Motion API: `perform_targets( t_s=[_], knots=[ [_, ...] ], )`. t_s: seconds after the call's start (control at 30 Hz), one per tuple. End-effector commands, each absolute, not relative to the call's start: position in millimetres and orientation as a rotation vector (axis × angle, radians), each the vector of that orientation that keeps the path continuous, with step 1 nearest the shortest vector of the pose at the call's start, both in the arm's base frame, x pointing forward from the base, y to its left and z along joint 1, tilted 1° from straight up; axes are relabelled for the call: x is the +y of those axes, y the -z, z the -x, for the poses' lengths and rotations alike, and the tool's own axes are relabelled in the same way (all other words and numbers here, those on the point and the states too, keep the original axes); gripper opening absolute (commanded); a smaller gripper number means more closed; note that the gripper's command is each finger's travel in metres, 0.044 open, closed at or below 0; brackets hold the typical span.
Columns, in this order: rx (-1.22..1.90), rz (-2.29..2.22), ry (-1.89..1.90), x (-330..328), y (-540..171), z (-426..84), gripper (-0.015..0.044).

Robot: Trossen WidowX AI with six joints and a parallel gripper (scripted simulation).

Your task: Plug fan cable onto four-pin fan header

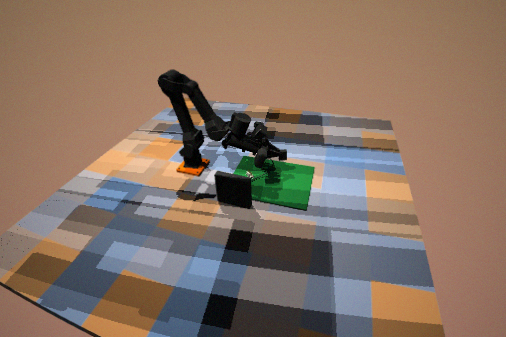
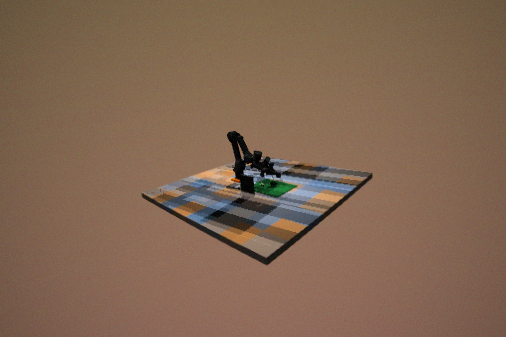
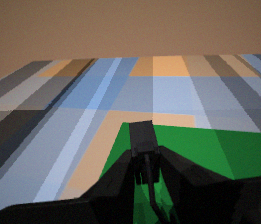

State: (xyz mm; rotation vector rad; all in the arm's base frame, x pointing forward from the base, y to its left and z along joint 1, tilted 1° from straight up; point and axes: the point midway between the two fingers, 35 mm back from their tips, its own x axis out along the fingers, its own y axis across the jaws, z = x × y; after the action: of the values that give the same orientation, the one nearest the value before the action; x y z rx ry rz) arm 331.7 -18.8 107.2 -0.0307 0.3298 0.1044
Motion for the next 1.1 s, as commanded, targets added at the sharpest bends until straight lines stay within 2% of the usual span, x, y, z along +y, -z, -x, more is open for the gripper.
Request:
perform_targets(
  t_s=[0.0, 1.07],
  knots=[
    [0.336, 0.032, -0.108, -18.4, -102.7, -330.5, 0.0000],
    [0.336, 0.032, -0.108, -18.1, -87.9, -329.1, 0.0000]
  ],
)
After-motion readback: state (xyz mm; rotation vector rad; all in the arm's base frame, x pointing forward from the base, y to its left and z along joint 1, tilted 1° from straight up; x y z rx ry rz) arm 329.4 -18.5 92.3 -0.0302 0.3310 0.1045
